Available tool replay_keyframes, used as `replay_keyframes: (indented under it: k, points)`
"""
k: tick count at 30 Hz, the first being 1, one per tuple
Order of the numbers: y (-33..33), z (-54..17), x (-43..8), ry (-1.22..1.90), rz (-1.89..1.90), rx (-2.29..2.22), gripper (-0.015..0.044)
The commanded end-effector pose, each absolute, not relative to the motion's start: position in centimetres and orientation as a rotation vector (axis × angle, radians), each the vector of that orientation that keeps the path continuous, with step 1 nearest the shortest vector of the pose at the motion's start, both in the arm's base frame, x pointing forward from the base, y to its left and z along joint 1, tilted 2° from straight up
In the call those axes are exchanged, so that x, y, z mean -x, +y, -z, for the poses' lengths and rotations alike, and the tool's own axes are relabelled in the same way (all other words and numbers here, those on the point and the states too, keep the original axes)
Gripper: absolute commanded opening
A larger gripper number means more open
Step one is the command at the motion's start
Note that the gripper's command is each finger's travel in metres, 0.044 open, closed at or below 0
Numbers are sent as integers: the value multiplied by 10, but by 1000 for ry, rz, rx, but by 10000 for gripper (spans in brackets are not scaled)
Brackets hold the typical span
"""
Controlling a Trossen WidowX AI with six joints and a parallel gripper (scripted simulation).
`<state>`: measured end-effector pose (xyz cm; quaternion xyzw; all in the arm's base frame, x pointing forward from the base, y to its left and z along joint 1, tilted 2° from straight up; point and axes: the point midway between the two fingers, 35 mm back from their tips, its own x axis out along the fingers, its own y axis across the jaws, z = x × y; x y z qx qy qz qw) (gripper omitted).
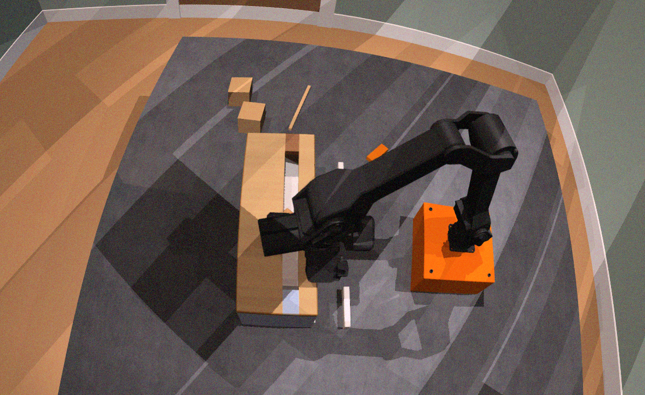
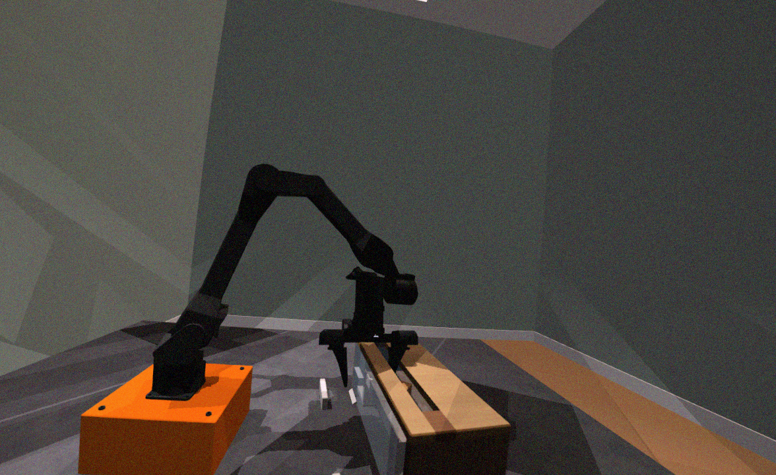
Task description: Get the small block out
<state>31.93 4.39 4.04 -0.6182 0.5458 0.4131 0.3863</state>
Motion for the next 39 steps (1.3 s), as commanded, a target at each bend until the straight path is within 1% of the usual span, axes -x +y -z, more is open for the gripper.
replay_keyframes:
  k: [1, 35, 39]
  points:
    - [47, -41, -320, 1392, -1046, 1574, 400]
    - [18, -42, -323, 1393, -1044, 1576, 400]
    - [25, -42, -322, 1393, -1045, 1575, 400]
